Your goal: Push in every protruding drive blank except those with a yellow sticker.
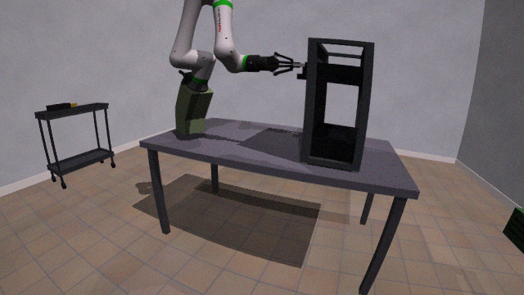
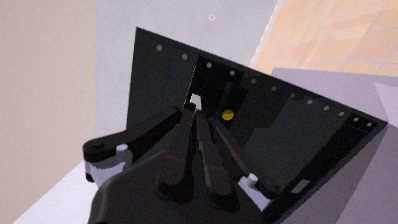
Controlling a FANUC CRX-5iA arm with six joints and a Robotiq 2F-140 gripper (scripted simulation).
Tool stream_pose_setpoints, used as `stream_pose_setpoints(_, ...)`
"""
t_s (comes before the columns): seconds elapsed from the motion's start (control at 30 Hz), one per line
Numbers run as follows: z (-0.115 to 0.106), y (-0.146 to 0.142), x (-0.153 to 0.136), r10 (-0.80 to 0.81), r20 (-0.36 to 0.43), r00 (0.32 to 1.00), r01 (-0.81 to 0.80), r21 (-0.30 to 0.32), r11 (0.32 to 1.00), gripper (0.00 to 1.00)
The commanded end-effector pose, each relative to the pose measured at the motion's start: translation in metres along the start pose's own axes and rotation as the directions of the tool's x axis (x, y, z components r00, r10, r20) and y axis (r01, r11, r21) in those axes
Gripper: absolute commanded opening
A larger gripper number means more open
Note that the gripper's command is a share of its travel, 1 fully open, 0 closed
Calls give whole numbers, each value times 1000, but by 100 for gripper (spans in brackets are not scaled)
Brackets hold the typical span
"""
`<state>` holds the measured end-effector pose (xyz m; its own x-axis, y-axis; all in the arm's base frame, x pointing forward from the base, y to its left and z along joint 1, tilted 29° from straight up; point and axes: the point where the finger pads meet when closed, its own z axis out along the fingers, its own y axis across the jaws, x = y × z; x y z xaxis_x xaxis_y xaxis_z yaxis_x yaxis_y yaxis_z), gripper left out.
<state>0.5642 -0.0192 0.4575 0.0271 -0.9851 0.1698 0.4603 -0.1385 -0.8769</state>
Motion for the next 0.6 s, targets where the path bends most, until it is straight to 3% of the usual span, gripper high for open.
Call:
stream_pose_setpoints(0.0, -5, 0, 0, 0, 0, 1000, 0, 0, 1000, 0)
stream_pose_setpoints(0.17, -17, 0, 0, 0, 0, 1000, 0, 0, 1000, 0)
stream_pose_setpoints(0.57, -77, 0, 0, 0, 0, 1000, 0, 0, 1000, 0)
